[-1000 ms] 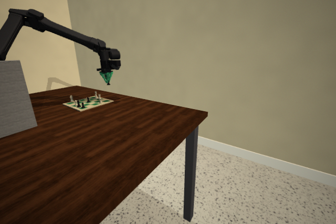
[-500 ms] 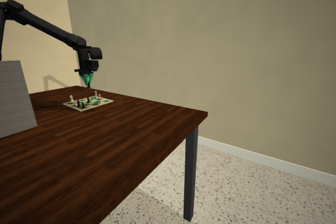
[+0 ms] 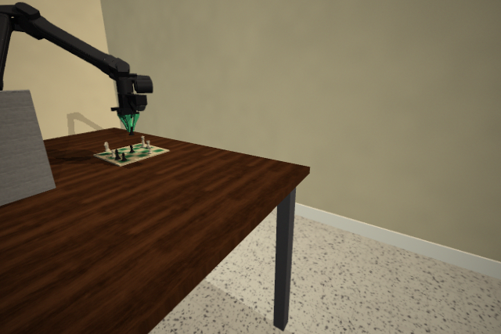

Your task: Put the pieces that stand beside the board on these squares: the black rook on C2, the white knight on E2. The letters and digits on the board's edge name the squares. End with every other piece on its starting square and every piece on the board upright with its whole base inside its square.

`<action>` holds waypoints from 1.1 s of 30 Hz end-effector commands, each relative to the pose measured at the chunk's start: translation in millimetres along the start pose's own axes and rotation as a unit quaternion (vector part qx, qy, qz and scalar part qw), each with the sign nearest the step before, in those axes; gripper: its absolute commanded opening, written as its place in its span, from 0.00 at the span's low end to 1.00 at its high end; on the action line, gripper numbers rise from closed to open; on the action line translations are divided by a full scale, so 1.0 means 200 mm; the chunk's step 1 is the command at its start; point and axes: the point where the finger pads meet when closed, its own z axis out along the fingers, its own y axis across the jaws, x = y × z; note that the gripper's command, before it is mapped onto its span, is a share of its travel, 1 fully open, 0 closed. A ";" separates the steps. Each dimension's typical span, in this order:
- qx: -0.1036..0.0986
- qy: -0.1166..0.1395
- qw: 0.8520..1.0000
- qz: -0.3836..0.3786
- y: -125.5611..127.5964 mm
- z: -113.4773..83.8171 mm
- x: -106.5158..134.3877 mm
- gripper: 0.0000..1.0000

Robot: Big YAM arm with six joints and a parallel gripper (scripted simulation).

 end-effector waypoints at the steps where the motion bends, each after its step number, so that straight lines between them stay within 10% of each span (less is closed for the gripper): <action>1: -0.011 -0.003 1.000 0.000 0.03 -0.01 0.00 0.00; 17: -0.010 -0.002 1.000 0.001 0.03 0.32 0.00 0.00; 33: -0.017 -0.003 1.000 0.005 0.04 0.41 -0.02 0.00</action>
